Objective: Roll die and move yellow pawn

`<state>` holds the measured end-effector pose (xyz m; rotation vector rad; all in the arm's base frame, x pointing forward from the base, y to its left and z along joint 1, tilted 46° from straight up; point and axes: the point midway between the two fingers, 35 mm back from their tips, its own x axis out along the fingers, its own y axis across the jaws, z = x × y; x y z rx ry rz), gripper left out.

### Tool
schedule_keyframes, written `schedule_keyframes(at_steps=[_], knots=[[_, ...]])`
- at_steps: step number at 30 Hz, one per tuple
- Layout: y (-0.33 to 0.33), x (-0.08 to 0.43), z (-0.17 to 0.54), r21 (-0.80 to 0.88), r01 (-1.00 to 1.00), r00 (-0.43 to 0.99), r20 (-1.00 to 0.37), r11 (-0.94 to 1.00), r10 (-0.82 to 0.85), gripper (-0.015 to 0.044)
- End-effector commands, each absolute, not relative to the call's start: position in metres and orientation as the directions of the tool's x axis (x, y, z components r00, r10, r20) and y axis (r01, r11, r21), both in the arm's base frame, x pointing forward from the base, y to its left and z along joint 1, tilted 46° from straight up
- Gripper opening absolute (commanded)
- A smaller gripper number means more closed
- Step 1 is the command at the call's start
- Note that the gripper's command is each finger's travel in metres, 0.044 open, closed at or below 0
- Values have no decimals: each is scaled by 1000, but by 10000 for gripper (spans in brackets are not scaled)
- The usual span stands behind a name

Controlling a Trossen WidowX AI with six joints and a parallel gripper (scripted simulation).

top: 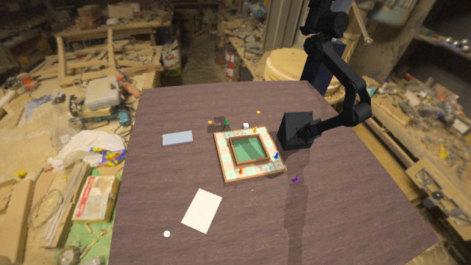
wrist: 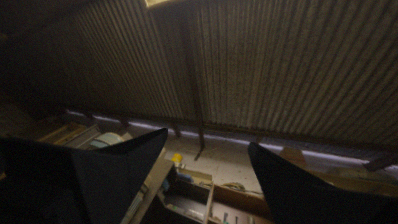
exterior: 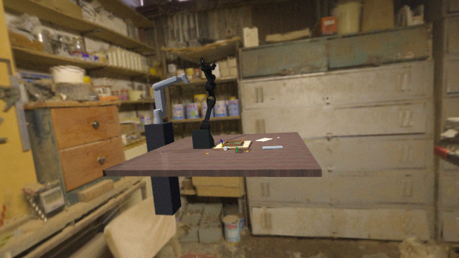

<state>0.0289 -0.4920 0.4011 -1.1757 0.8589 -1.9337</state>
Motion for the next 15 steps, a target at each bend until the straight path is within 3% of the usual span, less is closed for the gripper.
schedule_keyframes(at_steps=[1,5,15], knots=[[-493,31,399,-821,227,-332,440,-524,-834,374],[-515,65,360,-895,245,-217,323,-372,-921,275],[-534,162,221,-967,205,112,-132,153,-985,275]])
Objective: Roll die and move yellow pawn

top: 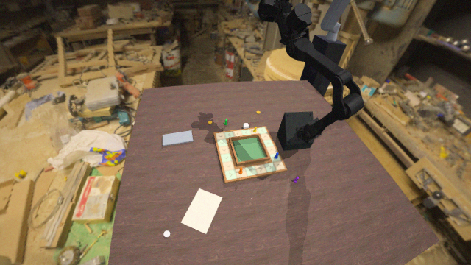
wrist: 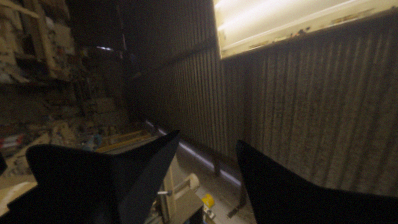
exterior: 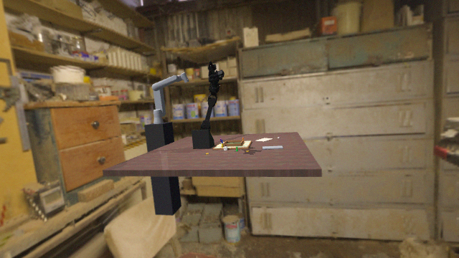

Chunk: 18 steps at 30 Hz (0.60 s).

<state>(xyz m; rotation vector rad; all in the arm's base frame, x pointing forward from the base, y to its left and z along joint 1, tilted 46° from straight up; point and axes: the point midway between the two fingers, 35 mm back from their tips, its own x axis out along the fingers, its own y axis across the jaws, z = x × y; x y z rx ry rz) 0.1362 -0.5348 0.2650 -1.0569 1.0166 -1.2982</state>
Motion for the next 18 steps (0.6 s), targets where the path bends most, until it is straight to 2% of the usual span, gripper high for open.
schedule_keyframes(at_steps=[1,9,18], knots=[[-532,171,206,-959,194,140,-182,207,-973,275],[-490,226,90,-780,93,311,-567,618,-763,275],[-394,257,-20,-352,-44,358,-879,935,-314,275]])
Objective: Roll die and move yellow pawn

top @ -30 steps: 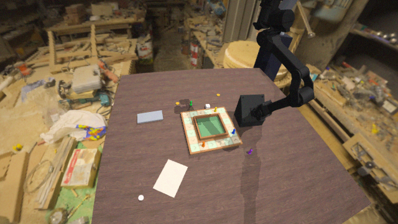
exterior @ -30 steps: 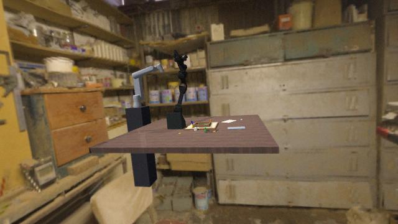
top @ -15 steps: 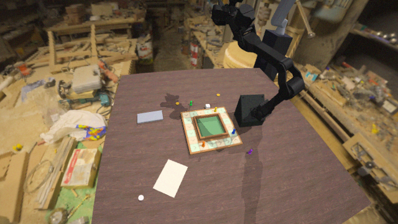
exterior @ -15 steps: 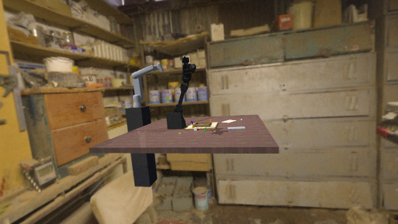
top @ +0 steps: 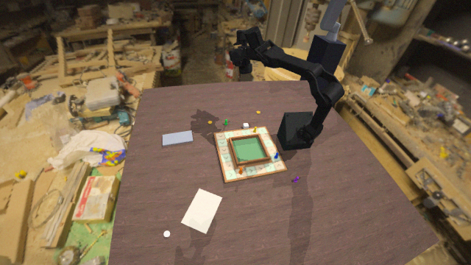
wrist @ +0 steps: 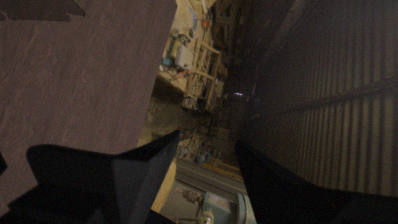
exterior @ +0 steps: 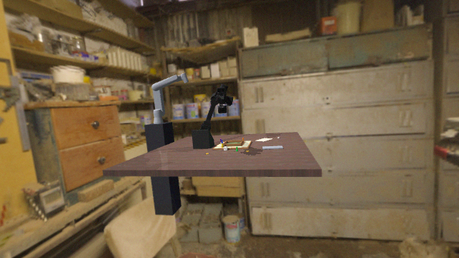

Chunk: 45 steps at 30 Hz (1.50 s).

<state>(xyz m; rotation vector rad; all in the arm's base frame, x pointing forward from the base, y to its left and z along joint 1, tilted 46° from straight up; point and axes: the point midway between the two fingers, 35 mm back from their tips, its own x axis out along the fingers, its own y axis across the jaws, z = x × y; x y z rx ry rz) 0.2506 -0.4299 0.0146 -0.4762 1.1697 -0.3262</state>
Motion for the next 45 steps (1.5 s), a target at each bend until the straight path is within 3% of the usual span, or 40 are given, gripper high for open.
schedule_keyframes(at_steps=[1,9,17,45], knots=[[-381,258,-30,-293,-60,353,-901,954,-255,275],[-269,255,-84,209,-127,256,-938,970,235,275],[-159,245,-89,671,-28,109,-735,741,669,275],[-120,241,-114,700,-12,98,-710,714,697,275]])
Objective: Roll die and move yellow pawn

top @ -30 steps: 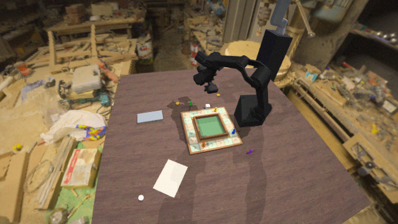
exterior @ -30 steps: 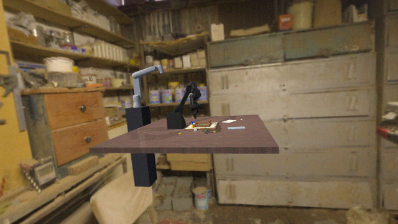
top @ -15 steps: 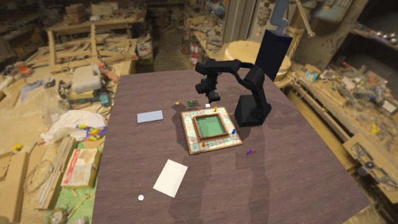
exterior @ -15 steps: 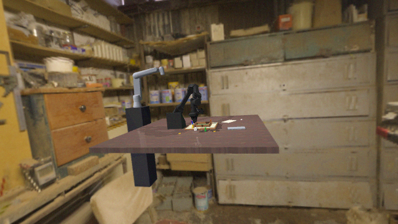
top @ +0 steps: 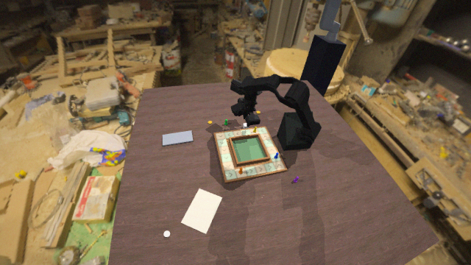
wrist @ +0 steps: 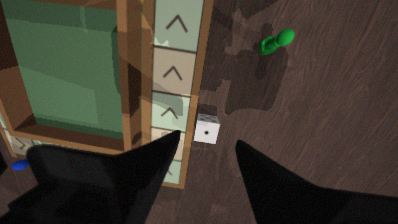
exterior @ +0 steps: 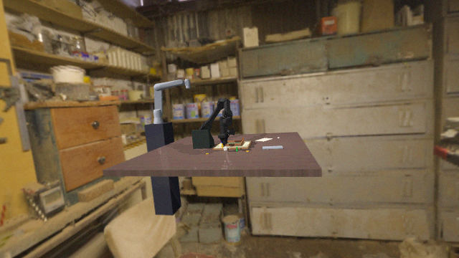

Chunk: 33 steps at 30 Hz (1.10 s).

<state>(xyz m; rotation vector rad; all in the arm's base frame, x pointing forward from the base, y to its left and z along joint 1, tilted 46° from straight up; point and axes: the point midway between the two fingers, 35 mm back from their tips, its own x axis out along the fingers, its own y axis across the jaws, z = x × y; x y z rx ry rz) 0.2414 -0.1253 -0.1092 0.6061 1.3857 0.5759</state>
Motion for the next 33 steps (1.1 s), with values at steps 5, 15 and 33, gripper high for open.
schedule_keyframes(at_steps=[5,15,33], knots=[[-114,242,-119,700,-12,98,-710,714,698,275],[-103,244,-130,701,-13,98,-709,713,698,275],[-106,244,-127,700,-13,99,-709,714,698,5]])
